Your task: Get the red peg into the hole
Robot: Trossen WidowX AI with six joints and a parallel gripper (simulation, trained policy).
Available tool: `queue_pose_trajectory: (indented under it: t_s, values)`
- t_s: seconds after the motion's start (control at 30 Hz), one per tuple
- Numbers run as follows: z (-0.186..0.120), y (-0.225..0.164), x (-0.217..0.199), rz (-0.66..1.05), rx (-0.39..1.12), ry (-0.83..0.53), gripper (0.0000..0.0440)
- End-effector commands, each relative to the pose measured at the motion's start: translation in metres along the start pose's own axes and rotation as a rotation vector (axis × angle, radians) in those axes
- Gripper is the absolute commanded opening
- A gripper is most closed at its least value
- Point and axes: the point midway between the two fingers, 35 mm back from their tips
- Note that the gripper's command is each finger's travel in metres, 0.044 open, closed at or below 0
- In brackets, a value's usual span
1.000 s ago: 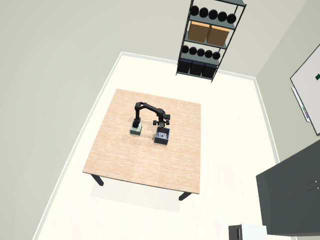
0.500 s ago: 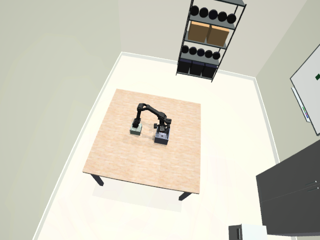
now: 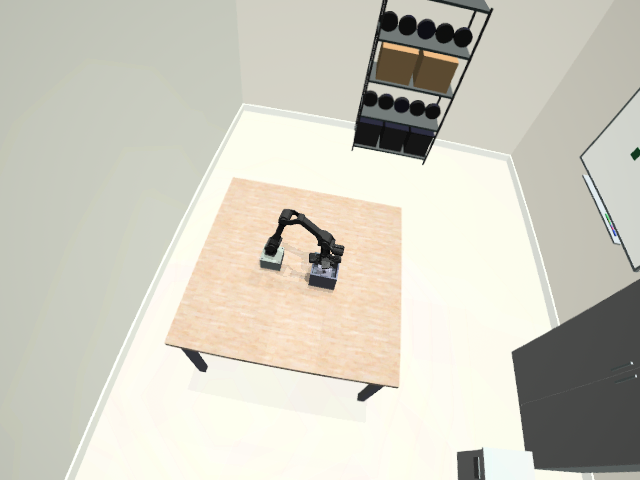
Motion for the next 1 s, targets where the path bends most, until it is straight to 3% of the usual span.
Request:
queue_pose_trajectory:
  t_s: [0.0, 0.3, 0.5, 0.73, 0.97]
  values:
    - [0.009, 0.0, 0.0, -0.016, 0.013, -0.005, 0.0]
    - [0.029, 0.005, 0.001, -0.05, 0.014, -0.026, 0.0003]
    - [0.038, 0.005, 0.0, -0.069, 0.033, -0.055, 0.01]
    - [0.035, 0.008, 0.002, -0.067, 0.081, -0.054, 0.0105]
    - [0.022, 0.014, 0.009, -0.044, 0.147, -0.012, 0.0158]
Point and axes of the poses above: the point midway between the two fingers, 35 mm back from their tips, its own z axis out along the fingers, its own x axis across the jaws, y = z × x, and after that the axes turned 14 degrees about -z, right-handed
